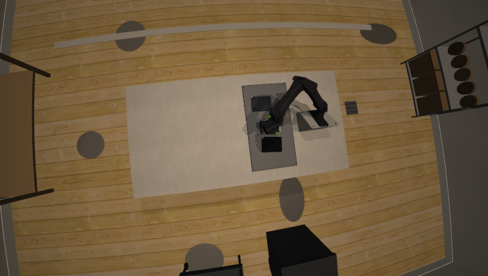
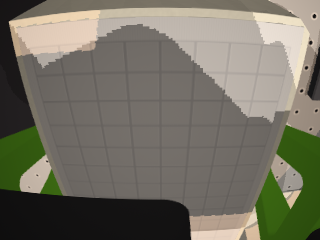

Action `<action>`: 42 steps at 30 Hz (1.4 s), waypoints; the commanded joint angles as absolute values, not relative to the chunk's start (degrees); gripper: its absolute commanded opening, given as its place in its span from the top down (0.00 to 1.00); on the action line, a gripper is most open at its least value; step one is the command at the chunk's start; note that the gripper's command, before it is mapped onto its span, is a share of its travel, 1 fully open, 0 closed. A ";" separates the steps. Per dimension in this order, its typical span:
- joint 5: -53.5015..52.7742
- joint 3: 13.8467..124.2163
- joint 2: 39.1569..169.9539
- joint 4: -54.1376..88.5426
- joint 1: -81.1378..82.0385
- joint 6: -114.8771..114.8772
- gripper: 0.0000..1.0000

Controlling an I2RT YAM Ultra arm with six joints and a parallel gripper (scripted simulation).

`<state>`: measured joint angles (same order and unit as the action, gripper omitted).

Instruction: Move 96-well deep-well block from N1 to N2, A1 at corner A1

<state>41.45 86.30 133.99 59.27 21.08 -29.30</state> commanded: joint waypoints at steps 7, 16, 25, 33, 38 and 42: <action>42.86 85.58 129.10 59.58 19.06 -24.54 1.00; 43.42 85.04 126.42 59.78 16.60 -21.28 1.00; 44.01 86.83 123.33 60.56 13.42 -16.97 1.00; 44.30 87.43 121.53 60.94 11.29 -14.05 1.00; 44.50 88.18 120.18 61.33 9.51 -11.60 1.00; 44.61 88.96 119.23 61.69 8.10 -9.63 1.00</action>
